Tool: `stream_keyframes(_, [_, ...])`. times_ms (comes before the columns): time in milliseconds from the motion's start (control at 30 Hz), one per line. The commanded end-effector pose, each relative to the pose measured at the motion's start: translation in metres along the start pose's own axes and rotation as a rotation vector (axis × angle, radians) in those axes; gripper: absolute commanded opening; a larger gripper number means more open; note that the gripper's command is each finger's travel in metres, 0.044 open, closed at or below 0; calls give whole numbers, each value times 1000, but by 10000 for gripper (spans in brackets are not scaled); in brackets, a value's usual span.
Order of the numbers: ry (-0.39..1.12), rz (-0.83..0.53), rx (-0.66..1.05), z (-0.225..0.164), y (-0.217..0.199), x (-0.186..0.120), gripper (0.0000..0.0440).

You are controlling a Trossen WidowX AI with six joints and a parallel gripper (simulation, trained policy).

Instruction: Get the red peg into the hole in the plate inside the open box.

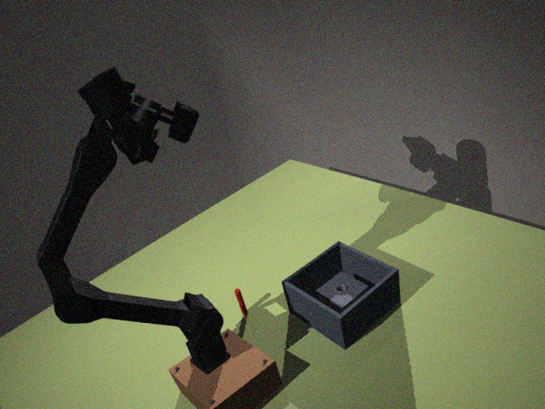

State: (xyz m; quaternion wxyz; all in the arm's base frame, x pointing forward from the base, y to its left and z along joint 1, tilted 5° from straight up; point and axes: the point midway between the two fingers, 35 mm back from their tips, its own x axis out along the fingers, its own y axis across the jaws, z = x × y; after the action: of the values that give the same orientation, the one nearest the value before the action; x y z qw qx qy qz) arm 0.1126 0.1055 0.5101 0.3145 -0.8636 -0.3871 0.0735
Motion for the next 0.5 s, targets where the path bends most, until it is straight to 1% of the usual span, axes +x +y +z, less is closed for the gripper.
stream_keyframes(0, [9,49,136,-1,17,4,440])
stream_keyframes(467, [45,207,594,4,70,12,440])
